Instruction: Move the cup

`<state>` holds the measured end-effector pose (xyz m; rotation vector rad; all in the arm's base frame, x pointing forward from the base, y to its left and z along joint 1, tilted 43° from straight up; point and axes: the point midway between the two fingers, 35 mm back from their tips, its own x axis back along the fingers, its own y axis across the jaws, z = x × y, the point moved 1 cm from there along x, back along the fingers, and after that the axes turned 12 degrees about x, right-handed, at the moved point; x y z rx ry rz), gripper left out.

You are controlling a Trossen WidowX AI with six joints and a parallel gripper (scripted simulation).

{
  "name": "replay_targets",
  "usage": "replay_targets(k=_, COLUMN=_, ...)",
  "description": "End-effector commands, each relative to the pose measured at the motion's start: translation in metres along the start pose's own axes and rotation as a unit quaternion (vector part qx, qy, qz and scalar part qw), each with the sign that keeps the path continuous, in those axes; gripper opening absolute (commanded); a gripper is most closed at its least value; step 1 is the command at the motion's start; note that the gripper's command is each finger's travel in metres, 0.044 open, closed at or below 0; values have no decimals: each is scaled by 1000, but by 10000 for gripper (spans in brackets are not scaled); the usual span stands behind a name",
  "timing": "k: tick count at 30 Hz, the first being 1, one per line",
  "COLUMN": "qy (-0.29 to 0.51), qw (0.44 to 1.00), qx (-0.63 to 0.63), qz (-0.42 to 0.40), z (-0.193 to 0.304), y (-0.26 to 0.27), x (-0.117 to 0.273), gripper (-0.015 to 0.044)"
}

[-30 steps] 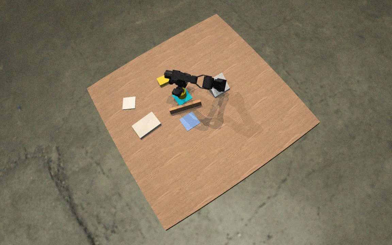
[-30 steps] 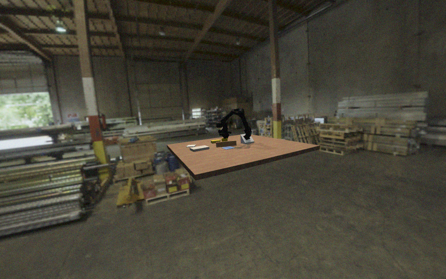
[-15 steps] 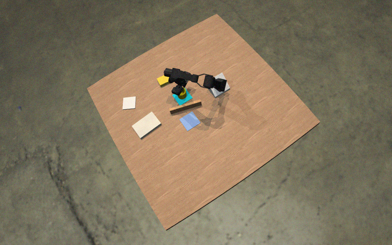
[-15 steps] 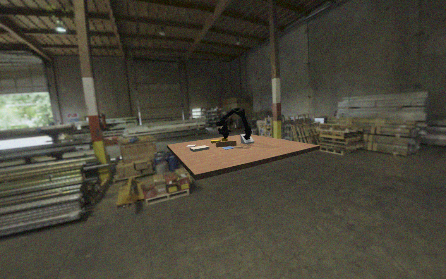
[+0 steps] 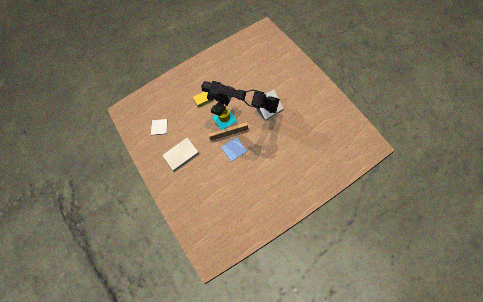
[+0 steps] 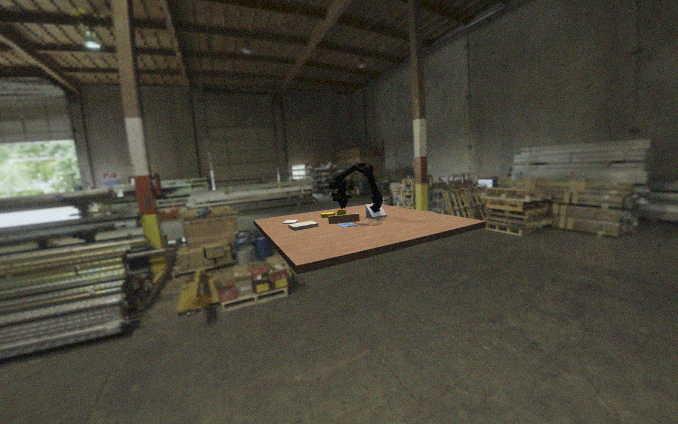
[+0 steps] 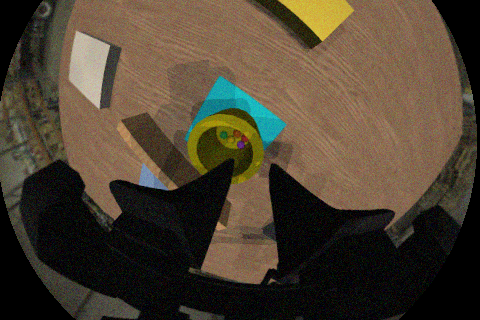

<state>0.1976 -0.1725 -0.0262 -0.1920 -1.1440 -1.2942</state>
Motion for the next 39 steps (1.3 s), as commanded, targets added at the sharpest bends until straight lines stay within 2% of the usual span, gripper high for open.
replay_targets(k=1, qy=-2, qw=1000, qx=3, qz=2, z=0, y=0, x=8, gripper=147)
replay_targets(k=4, qy=-1, qw=1000, qx=3, qz=2, z=1, y=0, x=10, gripper=147)
replay_targets(k=15, qy=0, qw=1000, qx=0, qz=0, z=0, y=0, x=9, gripper=435)
replay_targets(k=33, qy=-2, qw=1000, qx=2, qz=3, z=0, y=1, x=68, gripper=440)
replay_targets(k=39, qy=-2, qw=1000, qx=-1, qz=0, z=0, y=1, x=66, gripper=440)
